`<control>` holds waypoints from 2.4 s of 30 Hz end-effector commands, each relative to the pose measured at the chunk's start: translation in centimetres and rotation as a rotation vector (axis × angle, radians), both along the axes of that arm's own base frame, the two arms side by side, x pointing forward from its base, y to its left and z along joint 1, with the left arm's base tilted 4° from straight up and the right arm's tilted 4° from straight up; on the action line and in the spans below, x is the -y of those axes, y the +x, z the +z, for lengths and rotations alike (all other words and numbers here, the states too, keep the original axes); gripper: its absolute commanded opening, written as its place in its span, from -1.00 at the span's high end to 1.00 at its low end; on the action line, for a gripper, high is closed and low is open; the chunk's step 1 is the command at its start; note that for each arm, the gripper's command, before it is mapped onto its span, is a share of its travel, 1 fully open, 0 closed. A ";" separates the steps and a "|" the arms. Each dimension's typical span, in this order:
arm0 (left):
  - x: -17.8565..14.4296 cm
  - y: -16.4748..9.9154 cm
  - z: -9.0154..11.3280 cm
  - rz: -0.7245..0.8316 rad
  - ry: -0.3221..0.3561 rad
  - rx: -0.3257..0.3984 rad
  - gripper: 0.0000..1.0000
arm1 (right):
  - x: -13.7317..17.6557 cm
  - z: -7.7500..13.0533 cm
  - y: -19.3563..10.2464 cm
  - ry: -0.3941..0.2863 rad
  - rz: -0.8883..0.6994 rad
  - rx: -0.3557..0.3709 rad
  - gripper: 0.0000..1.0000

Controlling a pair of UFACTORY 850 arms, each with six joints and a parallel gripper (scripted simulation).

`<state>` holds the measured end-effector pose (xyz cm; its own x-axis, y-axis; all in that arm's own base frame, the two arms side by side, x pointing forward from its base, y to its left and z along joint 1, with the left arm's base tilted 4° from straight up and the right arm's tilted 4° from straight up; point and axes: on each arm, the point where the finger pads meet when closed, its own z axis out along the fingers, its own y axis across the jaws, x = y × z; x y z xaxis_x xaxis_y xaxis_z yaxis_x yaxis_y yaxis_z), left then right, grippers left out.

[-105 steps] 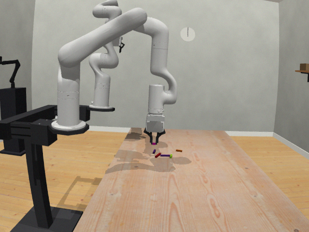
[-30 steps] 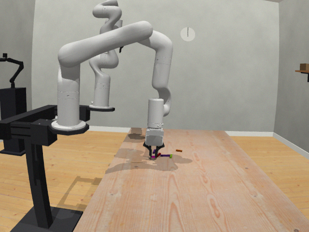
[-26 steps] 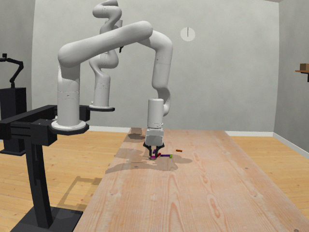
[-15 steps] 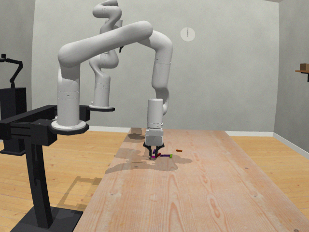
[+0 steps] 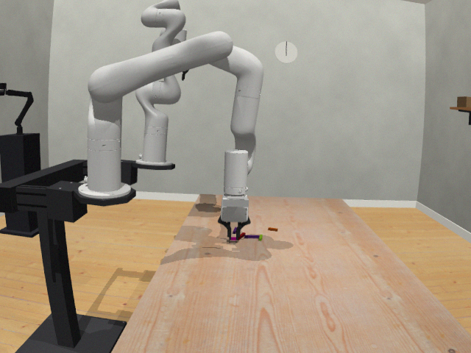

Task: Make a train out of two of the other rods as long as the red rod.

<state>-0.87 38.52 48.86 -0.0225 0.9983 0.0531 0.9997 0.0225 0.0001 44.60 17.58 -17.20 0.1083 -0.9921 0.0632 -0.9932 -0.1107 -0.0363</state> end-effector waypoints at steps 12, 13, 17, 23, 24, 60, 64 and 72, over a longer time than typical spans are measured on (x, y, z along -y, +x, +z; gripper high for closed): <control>0.0 0.0 0.1 0.000 0.002 0.000 -1.00 | 0.0 0.0 0.0 0.004 0.000 0.003 0.66; 0.0 0.0 0.1 0.000 0.002 0.000 -1.00 | 0.0 0.0 0.0 0.004 0.000 0.003 0.66; 0.0 0.0 0.1 0.000 0.002 0.000 -1.00 | 0.0 0.0 0.0 0.004 0.000 0.003 0.66; 0.0 0.0 0.1 0.000 0.002 0.000 -1.00 | 0.0 0.0 0.0 0.004 0.000 0.003 0.66; 0.0 0.0 0.1 0.000 0.002 0.000 -1.00 | 0.0 0.0 0.0 0.004 0.000 0.003 0.66; 0.0 0.0 0.1 0.000 0.002 0.000 -1.00 | 0.1 -1.1 0.1 0.004 0.000 0.003 0.66; 0.0 0.0 0.1 0.000 0.002 0.000 -1.00 | 0.1 -1.1 0.1 0.004 0.000 0.003 0.66; 0.0 0.0 0.1 0.000 0.002 0.000 -1.00 | 0.1 -1.1 0.1 0.004 0.000 0.003 0.66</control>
<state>-0.87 38.52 48.86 -0.0225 0.9983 0.0531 0.9997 0.0225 0.0001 44.61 17.48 -18.39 0.1086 -0.9923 0.0604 -0.9931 -0.1110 -0.0382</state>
